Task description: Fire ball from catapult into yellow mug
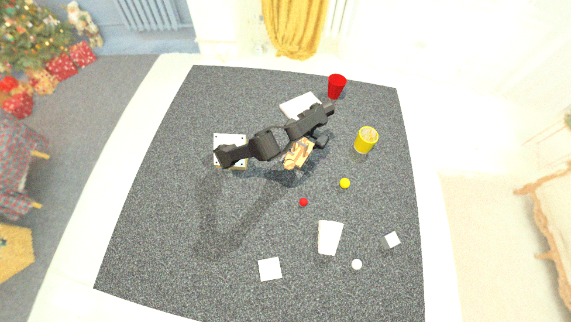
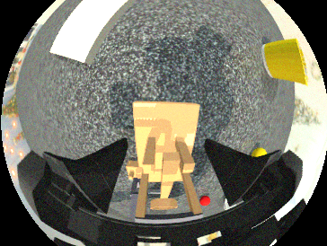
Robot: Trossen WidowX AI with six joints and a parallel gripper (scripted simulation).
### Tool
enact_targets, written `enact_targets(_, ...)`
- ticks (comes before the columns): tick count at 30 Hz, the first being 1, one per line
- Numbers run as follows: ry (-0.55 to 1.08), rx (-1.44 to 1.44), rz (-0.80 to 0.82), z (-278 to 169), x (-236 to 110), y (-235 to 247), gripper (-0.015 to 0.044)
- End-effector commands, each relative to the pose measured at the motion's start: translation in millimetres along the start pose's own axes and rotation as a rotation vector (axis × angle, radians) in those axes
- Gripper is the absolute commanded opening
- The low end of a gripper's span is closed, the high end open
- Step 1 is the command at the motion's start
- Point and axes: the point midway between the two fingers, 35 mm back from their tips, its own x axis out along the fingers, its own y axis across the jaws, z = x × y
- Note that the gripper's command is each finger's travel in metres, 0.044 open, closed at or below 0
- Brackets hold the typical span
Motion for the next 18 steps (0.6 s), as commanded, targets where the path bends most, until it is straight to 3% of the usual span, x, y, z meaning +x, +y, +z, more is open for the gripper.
enact_targets(1, 0.008, -0.007, -0.003, -2.0, 7.7, 0.7, 0.0440)
enact_targets(4, 0.008, -0.007, -0.003, -2.0, 8.0, 0.7, 0.0440)
enact_targets(16, 0.002, 0.000, 0.001, -0.8, 4.7, 0.3, 0.0125)
enact_targets(18, 0.002, 0.000, 0.001, -0.8, 4.7, 0.3, 0.0112)
